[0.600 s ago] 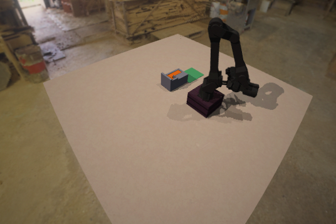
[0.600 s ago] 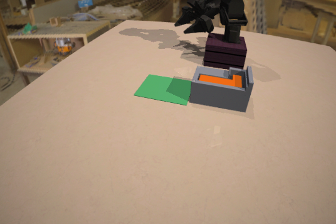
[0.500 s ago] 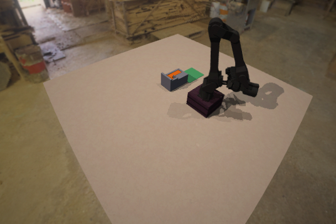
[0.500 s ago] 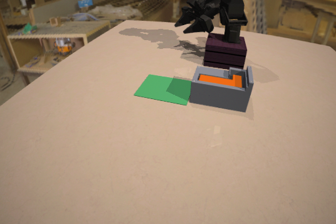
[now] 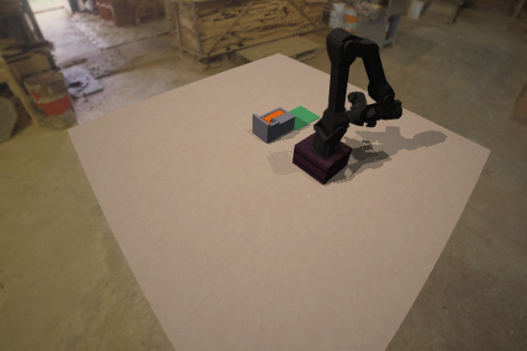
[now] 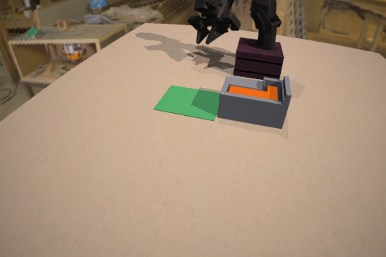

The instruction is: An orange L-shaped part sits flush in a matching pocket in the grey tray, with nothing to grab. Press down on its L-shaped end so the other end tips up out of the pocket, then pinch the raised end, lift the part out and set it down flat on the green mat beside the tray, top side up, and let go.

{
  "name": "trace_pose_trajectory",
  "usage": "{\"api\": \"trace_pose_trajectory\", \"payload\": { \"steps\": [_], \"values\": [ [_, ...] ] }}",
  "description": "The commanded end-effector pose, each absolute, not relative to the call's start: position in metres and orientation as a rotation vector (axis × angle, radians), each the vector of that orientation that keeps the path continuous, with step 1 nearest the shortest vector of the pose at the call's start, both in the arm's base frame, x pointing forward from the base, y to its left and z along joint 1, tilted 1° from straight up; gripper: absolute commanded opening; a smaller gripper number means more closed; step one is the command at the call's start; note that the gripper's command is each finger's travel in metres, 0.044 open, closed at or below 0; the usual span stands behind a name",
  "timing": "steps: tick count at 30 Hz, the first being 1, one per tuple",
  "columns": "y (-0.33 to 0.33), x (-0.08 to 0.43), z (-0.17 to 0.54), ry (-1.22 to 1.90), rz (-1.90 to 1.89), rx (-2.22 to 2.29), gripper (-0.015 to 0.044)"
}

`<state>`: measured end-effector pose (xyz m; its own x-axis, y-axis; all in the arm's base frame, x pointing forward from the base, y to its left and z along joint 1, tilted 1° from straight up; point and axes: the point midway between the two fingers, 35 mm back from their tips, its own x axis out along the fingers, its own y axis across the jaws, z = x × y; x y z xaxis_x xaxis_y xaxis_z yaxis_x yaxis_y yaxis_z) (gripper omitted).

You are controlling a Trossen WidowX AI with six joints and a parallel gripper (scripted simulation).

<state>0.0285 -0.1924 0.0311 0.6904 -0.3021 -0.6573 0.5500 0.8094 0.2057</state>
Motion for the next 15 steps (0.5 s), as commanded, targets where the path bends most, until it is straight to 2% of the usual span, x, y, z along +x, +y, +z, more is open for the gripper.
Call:
{"api": "trace_pose_trajectory", "payload": {
  "steps": [1,15],
  "values": [
    [-0.193,0.053,0.032,0.75,-0.365,0.466,0.018],
    [-0.165,0.15,0.044,1.148,-0.066,0.518,0.018]
  ]
}}
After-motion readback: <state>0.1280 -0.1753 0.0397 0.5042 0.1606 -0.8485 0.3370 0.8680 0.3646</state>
